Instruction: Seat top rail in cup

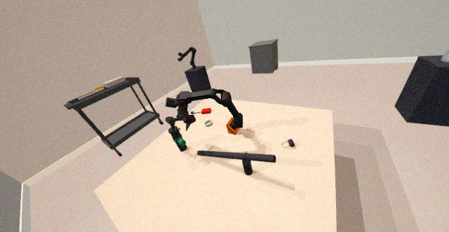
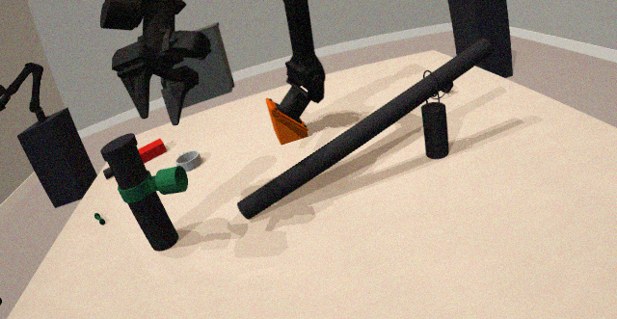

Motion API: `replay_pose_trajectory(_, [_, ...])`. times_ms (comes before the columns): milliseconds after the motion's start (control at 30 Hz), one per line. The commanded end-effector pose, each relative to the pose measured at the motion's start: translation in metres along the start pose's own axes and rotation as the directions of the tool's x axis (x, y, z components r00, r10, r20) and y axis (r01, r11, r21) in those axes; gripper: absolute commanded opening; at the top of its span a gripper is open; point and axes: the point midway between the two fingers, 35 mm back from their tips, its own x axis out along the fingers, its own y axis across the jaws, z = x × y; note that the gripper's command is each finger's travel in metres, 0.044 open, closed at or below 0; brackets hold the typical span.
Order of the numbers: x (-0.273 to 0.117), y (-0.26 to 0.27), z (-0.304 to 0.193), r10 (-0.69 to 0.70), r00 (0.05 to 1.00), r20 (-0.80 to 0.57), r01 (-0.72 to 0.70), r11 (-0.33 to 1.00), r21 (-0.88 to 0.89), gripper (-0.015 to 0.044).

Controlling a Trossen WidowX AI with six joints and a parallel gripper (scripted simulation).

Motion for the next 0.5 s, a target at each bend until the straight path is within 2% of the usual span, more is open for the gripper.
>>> replay_pose_trajectory(0, [0.018,0.010,-0.001,0.008,1.000,0.001,-0.008,1.000,-0.001,0.0440])
replay_pose_trajectory(167, [0.051,0.031,0.000,0.008,1.000,0.003,-0.008,1.000,-0.001,0.0440])
replay_pose_trajectory(467, [0.058,0.032,0.000,0.008,1.000,0.003,-0.008,1.000,-0.001,0.0440])
